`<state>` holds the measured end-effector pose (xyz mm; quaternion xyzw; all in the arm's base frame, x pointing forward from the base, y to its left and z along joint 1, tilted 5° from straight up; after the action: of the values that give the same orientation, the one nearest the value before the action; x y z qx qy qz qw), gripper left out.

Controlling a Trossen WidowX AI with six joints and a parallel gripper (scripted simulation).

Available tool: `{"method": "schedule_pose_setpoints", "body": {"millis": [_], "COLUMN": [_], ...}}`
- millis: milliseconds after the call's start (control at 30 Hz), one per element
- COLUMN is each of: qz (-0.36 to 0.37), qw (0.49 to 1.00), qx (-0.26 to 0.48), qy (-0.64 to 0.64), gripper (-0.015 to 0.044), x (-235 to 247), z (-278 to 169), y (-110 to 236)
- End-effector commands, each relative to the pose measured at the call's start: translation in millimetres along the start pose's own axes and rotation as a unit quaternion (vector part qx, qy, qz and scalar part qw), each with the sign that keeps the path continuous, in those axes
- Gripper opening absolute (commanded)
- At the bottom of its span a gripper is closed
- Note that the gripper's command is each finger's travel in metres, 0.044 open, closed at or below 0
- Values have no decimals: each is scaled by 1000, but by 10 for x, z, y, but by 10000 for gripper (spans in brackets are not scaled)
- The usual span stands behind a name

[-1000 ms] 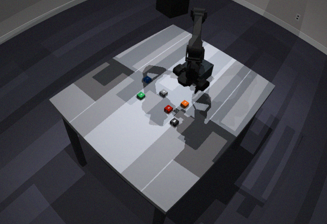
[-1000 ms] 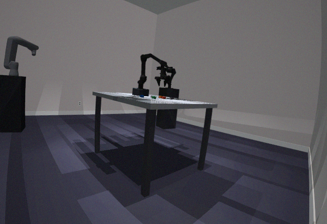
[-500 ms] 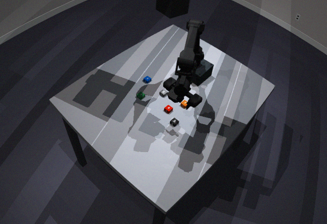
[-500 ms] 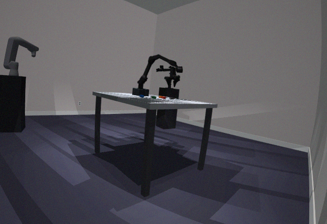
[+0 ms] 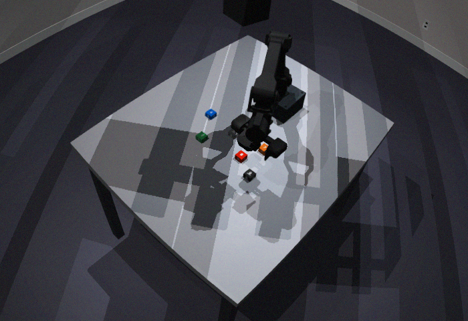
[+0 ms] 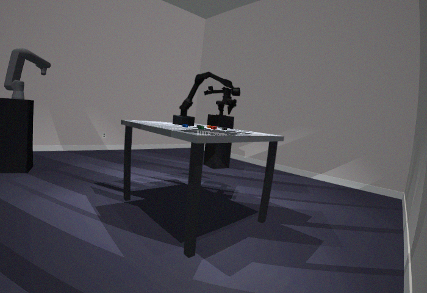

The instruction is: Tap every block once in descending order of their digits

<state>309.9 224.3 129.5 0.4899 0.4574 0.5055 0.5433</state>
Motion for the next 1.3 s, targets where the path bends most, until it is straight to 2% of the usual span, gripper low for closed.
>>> {"method": "schedule_pose_setpoints", "body": {"millis": [0,167,400,1100,1267], "qz": [-1,-2,-5,-5,-7], "qw": [1000,1000,1000,1000,1000], "qx": [0,1,1,1,0], "qy": [2,2,2,2,2], "gripper": [400,400,400,400,400], "x": [0,-89,-910,-948,-1487], "z": [5,6,-128,-119,256], "y": [-6,-1,-8,-10,-2]}}
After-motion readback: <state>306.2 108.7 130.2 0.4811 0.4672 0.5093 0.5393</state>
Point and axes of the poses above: the point midway between the two fingers, 35 mm back from their tips, its own y axis back along the fingers, its own x axis across the jaws, z = x × y, the point moved 2 cm from there along y, back along the fingers, and after that the axes turned 14 degrees about -y, right-handed, at the moved point
